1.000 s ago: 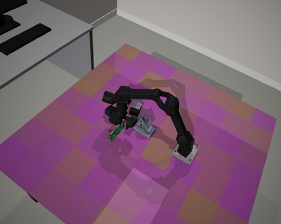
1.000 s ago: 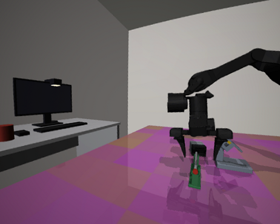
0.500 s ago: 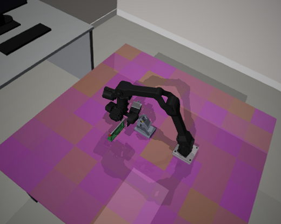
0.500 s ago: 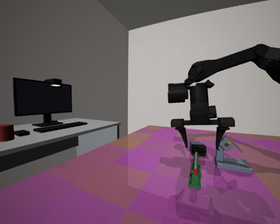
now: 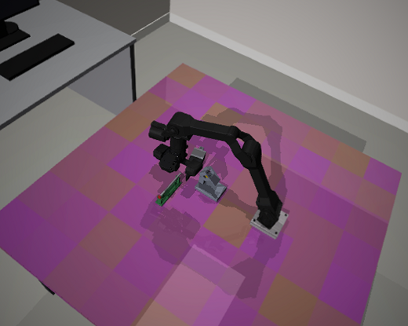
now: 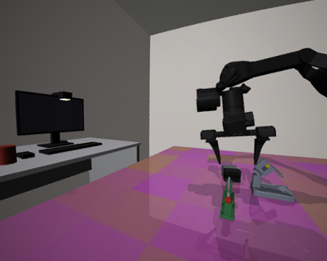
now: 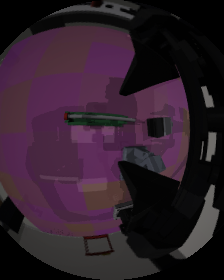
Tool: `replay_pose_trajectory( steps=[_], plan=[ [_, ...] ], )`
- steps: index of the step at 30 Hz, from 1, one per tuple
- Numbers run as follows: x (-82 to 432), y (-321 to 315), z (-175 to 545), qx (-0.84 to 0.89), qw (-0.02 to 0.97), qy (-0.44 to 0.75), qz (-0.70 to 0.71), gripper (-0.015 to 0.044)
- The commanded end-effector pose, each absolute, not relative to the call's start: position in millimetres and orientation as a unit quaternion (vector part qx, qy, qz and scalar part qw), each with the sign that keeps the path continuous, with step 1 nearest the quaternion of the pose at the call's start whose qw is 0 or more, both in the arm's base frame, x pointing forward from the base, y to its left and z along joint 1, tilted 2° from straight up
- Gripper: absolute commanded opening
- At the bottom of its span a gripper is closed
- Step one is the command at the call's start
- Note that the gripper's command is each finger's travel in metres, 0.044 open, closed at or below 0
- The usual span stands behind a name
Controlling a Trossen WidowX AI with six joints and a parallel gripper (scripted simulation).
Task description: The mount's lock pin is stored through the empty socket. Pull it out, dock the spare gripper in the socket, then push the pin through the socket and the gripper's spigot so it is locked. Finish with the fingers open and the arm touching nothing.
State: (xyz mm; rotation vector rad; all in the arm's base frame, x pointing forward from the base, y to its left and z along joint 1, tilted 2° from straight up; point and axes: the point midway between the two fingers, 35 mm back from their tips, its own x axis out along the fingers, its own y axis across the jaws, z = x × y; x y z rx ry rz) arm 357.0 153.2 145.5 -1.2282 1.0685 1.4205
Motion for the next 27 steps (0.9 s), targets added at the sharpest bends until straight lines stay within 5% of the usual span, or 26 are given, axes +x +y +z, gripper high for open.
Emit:
replay_pose_trajectory(
  steps=[1,11,19,27],
  plan=[
    [357.1,153.0,164.9,-0.503,0.482,0.43,0.574,0.044],
    [355.9,146.3,193.8,-0.49,0.515,0.442,0.547,0.044],
    [377.4,88.8,183.8,-0.227,0.687,0.631,0.28,0.044],
    [391.4,36.5,174.1,0.088,0.724,0.683,-0.043,0.044]
  ],
)
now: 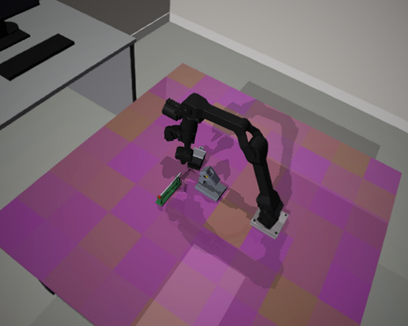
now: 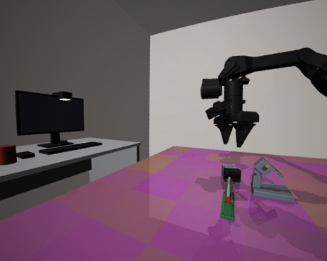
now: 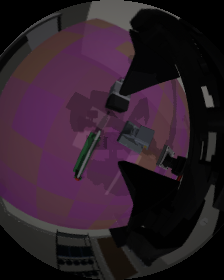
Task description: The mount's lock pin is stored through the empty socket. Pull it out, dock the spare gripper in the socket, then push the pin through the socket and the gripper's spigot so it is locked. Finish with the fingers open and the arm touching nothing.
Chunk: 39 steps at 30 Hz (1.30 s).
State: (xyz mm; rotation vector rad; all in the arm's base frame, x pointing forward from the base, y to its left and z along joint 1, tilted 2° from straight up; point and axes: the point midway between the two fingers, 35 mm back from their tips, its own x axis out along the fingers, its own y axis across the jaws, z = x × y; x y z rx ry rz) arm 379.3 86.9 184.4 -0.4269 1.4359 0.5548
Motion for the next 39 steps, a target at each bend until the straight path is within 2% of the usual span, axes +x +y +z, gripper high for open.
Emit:
replay_pose_trajectory(
  steps=[1,13,31,39],
  plan=[
    [392.6,29.8,172.9,0.128,0.718,0.679,-0.084,0.044],
    [398.1,-20.3,164.0,0.4,0.612,0.576,-0.366,0.044],
    [397.3,-18.0,163.0,0.405,0.609,0.573,-0.37,0.044],
    [401.7,-19.0,131.9,0.405,0.609,0.573,-0.37,0.044]
  ],
)
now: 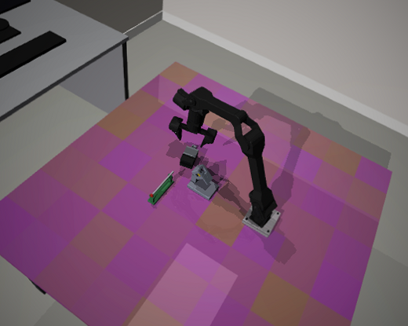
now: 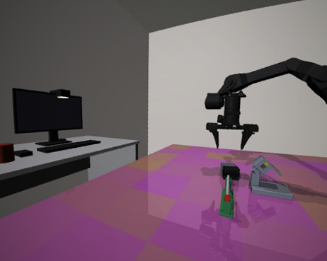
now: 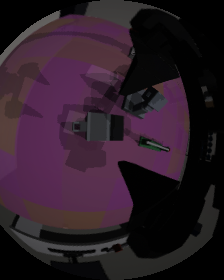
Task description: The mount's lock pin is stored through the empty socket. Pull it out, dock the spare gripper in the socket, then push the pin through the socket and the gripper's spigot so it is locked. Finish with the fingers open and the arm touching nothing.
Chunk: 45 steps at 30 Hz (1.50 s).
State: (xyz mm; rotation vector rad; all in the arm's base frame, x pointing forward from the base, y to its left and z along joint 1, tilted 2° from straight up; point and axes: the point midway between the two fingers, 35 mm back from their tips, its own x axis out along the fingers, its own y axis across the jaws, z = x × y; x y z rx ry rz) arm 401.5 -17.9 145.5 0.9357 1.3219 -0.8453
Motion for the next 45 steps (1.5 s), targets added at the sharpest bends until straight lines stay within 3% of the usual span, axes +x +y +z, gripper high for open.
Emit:
replay_pose_trajectory(
  steps=[1,45],
  plan=[
    [402.0,-19.0,126.8,0.405,0.609,0.573,-0.37,0.044],
    [404.1,-16.3,40.2,0.405,0.609,0.573,-0.37,0.044]
  ],
)
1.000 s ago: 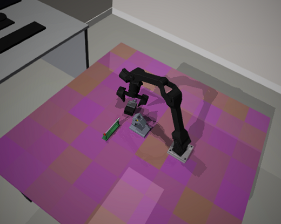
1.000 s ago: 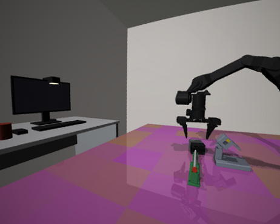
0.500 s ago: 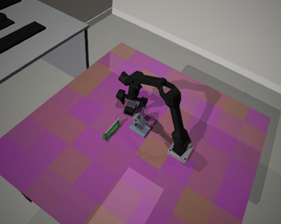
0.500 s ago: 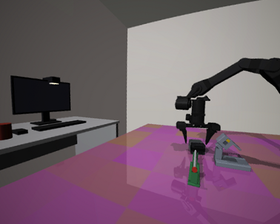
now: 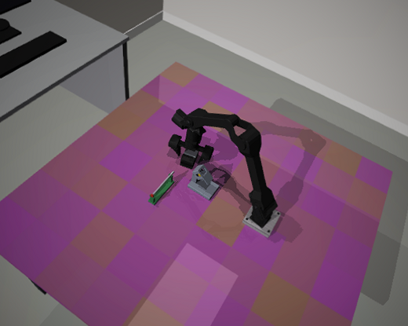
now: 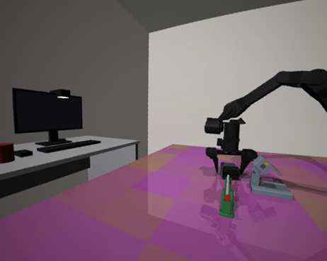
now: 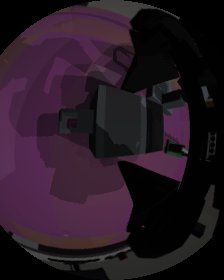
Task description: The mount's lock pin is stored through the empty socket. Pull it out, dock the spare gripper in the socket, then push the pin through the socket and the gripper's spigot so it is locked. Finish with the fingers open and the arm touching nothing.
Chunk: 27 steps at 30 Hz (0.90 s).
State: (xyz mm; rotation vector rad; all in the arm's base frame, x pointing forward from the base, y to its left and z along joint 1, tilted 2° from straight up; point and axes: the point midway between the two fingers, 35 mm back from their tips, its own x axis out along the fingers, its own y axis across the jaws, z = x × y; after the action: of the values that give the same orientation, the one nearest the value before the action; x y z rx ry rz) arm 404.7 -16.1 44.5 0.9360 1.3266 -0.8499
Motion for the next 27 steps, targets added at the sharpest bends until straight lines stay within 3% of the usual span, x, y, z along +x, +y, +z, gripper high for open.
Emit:
replay_pose_trajectory(
  steps=[1,2,9,16,24,27],
  plan=[
    [404.1,-16.3,39.9,0.405,0.609,0.573,-0.37,0.044],
    [404.1,-16.3,39.9,0.405,0.609,0.573,-0.37,0.044],
    [404.1,-16.3,39.9,0.405,0.609,0.573,-0.37,0.0256],
    [404.0,-16.4,39.9,0.405,0.609,0.573,-0.37,0.021],
    [403.6,-16.7,59.7,0.405,0.609,0.573,-0.37,0.0],
    [402.6,-16.9,73.7,0.405,0.609,0.573,-0.37,0.0]
  ],
)
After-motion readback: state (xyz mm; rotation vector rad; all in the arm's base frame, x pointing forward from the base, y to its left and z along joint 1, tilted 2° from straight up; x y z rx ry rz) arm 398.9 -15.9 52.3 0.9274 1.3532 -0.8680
